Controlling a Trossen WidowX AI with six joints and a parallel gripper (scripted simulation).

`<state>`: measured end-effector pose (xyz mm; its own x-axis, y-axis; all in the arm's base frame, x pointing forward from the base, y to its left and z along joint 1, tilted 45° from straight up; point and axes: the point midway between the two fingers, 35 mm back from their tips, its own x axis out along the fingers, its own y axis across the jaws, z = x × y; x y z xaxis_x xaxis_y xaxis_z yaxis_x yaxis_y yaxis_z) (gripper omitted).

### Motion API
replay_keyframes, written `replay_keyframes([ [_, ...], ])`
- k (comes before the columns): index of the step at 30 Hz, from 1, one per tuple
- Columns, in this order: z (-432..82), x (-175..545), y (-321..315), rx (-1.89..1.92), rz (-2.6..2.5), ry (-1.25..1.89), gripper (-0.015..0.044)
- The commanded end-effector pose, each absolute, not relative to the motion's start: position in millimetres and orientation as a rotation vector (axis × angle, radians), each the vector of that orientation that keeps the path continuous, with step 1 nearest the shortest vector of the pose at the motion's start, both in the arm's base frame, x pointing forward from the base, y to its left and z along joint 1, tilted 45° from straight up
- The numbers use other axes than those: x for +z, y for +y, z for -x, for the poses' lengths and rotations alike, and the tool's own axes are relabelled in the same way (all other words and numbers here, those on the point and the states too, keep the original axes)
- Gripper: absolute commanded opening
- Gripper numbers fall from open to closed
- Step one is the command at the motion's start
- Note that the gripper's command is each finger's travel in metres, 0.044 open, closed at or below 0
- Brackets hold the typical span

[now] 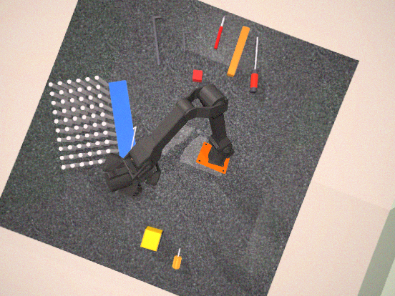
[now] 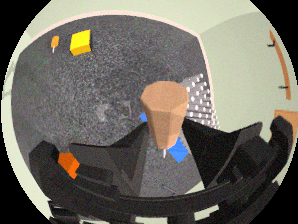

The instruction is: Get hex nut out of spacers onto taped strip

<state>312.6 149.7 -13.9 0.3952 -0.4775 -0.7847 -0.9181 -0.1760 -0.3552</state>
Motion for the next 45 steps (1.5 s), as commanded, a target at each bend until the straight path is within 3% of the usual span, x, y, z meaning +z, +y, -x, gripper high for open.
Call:
replay_keyframes([
  [1,-317.1,-4.7,144.0,0.545,1.691,1.215,0.0000],
  [45,-335.7,67.0,58.5,-0.407,0.396,1.049,0.0000],
])
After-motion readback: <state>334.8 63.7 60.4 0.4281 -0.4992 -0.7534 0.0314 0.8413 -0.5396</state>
